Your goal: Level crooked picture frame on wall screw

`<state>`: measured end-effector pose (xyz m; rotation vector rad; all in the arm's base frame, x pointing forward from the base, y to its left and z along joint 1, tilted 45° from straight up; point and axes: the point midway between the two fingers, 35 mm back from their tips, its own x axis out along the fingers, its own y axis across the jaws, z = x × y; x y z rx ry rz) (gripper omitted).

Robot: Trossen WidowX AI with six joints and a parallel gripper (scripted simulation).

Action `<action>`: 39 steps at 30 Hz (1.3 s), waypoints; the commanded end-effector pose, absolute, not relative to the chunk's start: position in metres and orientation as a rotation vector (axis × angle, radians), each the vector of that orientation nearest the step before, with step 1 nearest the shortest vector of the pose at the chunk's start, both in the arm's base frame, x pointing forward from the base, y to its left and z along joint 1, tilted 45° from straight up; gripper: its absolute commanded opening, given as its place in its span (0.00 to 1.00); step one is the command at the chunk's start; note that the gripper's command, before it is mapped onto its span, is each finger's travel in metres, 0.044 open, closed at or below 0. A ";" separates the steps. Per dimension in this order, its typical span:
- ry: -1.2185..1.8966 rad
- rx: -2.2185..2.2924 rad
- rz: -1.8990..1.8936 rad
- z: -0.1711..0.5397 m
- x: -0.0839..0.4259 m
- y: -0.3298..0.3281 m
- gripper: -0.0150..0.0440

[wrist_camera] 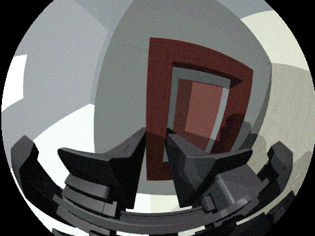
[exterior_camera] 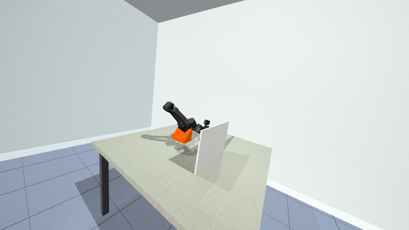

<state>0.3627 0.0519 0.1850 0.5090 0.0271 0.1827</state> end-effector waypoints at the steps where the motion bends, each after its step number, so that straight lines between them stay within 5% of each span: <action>1: 0.009 0.507 0.196 0.191 0.363 0.053 0.25; 39: 0.013 0.512 0.192 0.185 0.365 0.046 0.25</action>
